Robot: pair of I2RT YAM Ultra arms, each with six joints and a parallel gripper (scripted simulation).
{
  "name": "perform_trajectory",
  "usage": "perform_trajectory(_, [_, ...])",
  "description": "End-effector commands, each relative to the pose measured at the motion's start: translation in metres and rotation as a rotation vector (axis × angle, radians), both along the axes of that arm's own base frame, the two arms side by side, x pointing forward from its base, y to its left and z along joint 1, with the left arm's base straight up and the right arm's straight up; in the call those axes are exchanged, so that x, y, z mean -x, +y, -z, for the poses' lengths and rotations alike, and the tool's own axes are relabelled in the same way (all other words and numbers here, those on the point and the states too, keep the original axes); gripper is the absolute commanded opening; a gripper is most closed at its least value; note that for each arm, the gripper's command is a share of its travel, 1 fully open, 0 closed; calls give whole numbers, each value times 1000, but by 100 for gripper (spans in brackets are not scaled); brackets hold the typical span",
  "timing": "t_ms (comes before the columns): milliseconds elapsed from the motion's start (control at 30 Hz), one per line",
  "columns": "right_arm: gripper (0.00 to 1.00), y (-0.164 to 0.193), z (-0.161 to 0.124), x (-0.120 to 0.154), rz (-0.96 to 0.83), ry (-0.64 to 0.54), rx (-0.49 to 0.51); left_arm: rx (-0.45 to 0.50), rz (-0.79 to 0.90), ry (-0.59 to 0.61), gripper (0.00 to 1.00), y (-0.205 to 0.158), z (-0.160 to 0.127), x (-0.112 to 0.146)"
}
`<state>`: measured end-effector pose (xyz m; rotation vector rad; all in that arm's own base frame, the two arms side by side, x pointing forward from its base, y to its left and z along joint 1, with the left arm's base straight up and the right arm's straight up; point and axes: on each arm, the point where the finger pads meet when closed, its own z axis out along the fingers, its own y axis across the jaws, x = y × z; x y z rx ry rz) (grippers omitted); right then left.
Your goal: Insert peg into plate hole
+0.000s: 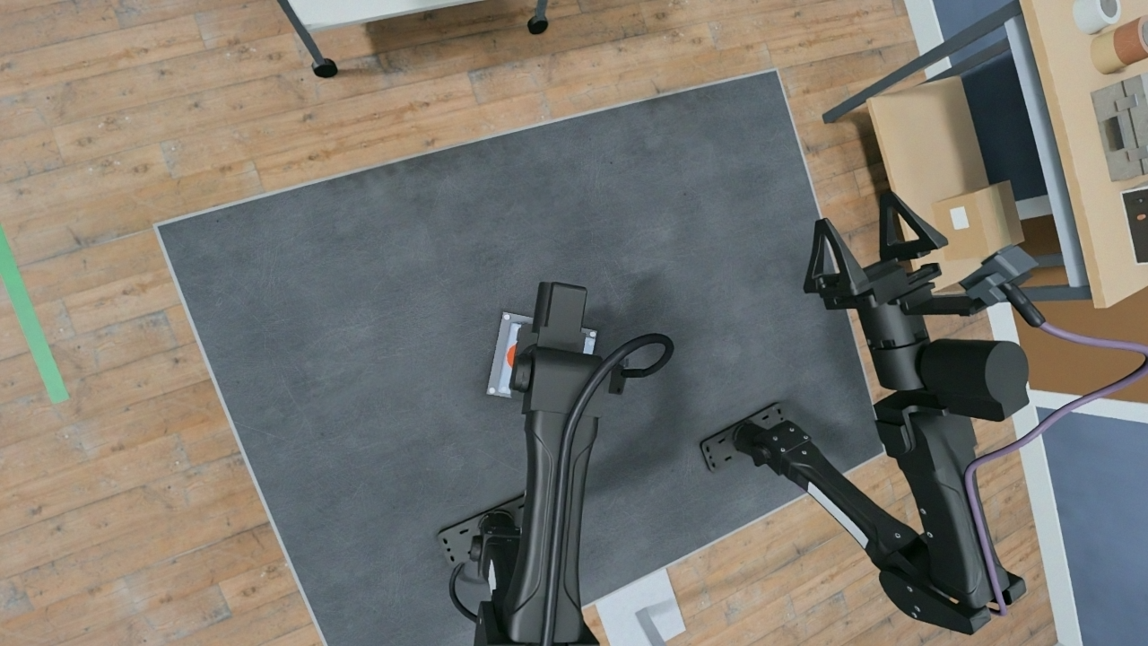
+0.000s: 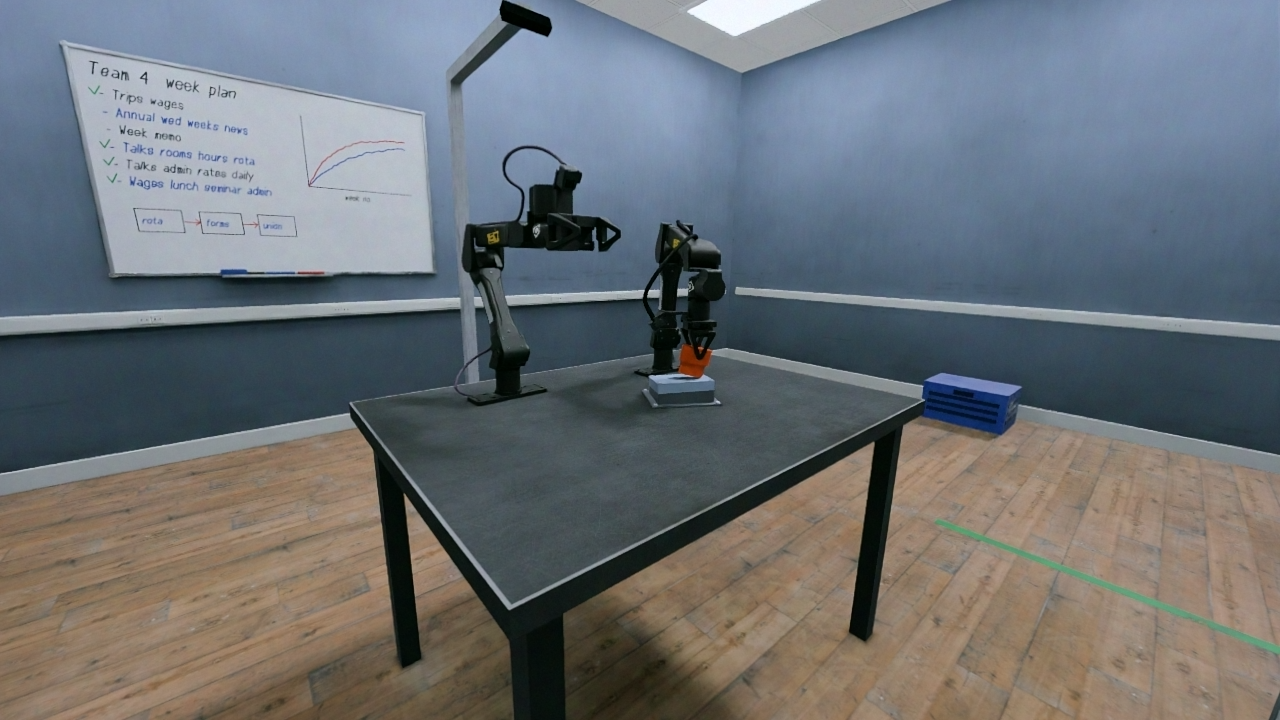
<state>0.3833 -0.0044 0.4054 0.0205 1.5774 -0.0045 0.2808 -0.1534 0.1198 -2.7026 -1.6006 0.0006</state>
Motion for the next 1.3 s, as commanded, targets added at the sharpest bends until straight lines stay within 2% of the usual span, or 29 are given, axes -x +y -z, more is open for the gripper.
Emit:
perform_trajectory(0, [100, 0, -9, 3, 2, -24, 2, 9, -1, -14, 0, -1, -4, -2])
perform_trajectory(533, [100, 0, -9, 3, 2, -24, 2, 9, -1, -14, 0, -1, -4, -2])
perform_trajectory(567, [100, 0, -9, 3, 2, -24, 2, 20, -1, -16, 11, -3, -8, -1])
perform_trajectory(600, [100, 0, -9, 3, 2, -24, 2, 20, -1, -16, 0, -3, -8, -1])
perform_trajectory(700, [100, 0, -9, 3, 2, -24, 2, 39, -1, -33, 0, -4, -18, -1])
perform_trajectory(800, [100, 0, -9, 3, 2, -24, 2, 39, 0, -33, 34, -3, -21, -1])
perform_trajectory(833, [100, 1, -6, 3, -7, -13, 10, 39, 0, -33, 40, -3, -25, -1])
perform_trajectory(1033, [100, 16, 12, 4, -94, 59, 75, 25, 0, -7, 40, -2, -40, 1])
perform_trajectory(1267, [100, 25, 14, 11, -114, 91, 76, 11, 1, 19, 40, 1, -45, 5])
